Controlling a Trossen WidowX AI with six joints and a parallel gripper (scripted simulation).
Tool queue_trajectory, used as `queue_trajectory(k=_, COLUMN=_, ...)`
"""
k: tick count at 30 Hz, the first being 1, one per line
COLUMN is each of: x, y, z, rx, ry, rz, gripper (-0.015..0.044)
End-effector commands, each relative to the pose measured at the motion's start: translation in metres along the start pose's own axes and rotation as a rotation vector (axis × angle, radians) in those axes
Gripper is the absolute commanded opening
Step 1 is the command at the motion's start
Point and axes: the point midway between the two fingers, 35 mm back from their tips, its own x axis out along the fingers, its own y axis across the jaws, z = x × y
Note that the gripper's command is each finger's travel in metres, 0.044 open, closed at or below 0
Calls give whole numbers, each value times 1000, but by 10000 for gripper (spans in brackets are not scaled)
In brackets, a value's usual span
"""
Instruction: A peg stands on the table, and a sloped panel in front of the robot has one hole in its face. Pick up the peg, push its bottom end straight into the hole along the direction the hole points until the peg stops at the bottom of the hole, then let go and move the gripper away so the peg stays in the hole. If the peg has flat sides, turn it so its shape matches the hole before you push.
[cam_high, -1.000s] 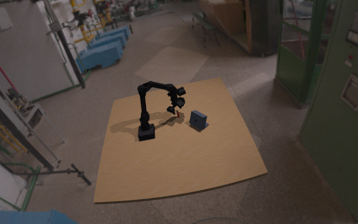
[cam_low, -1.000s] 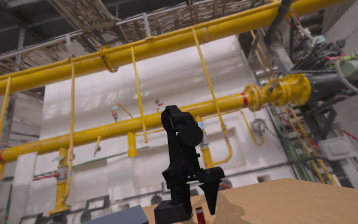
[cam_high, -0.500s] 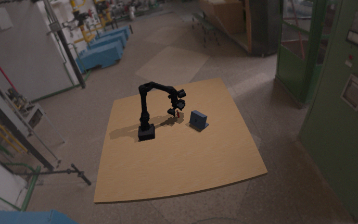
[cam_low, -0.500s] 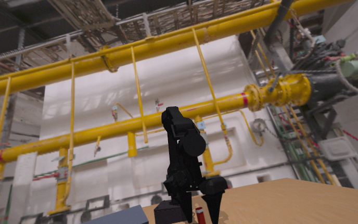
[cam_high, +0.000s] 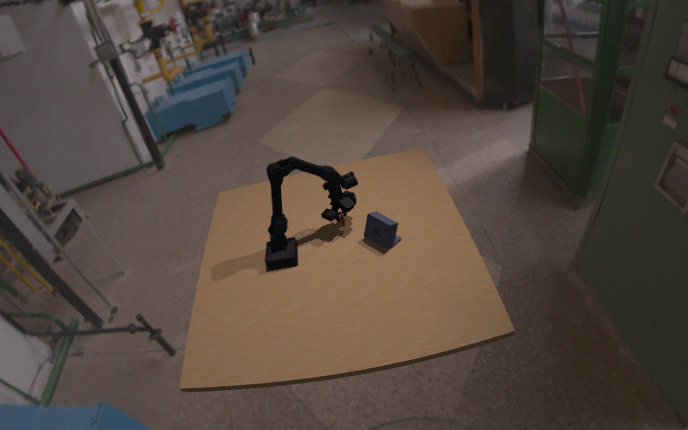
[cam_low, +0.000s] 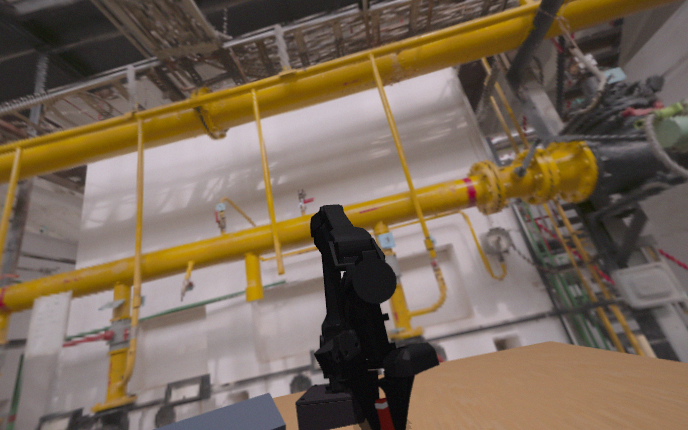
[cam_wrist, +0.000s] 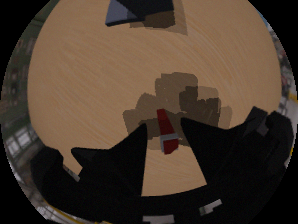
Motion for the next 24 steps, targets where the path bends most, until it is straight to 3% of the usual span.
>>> queue_trajectory(k=1, x=0, y=0, z=0, rx=0, ry=0, rz=1, gripper=99)
queue_trajectory(k=4, x=0, y=0, z=0, rx=0, ry=0, rz=1, gripper=20)
queue_trajectory(k=7, x=0, y=0, z=0, rx=0, ry=0, rz=1, gripper=0)
queue_trajectory(k=15, x=-5, y=1, z=0, rx=0, ry=0, rz=1, gripper=0)
queue_trajectory(k=24, x=-41, y=3, z=2, rx=2, ry=2, rz=2, gripper=0)
